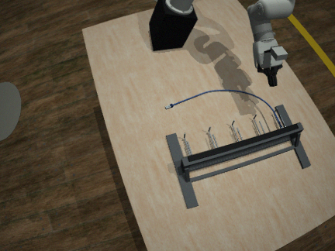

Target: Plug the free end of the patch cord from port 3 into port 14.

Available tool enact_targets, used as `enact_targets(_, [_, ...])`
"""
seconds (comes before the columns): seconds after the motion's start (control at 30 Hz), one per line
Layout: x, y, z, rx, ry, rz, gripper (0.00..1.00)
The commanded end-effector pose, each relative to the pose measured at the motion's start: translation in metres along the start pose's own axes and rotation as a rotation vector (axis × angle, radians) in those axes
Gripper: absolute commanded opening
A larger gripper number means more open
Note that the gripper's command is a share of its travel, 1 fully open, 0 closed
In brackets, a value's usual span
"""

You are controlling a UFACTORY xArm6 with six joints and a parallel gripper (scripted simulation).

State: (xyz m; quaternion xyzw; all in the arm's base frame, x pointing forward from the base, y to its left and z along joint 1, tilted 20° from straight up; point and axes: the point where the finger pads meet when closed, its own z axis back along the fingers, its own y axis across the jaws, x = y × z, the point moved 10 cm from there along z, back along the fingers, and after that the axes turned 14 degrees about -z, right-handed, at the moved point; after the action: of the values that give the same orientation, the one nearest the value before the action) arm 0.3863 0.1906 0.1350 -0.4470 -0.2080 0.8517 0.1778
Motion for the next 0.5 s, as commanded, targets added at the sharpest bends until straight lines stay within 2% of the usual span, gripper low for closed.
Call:
enact_targets(0.0, [-0.003,-0.001,0.015,-0.001,0.004,-0.001,0.00])
enact_targets(0.27, [-0.003,0.002,0.015,-0.001,0.004,-0.001,0.00])
enact_targets(0.47, [-0.007,0.018,0.015,-0.001,0.004,-0.001,0.00])
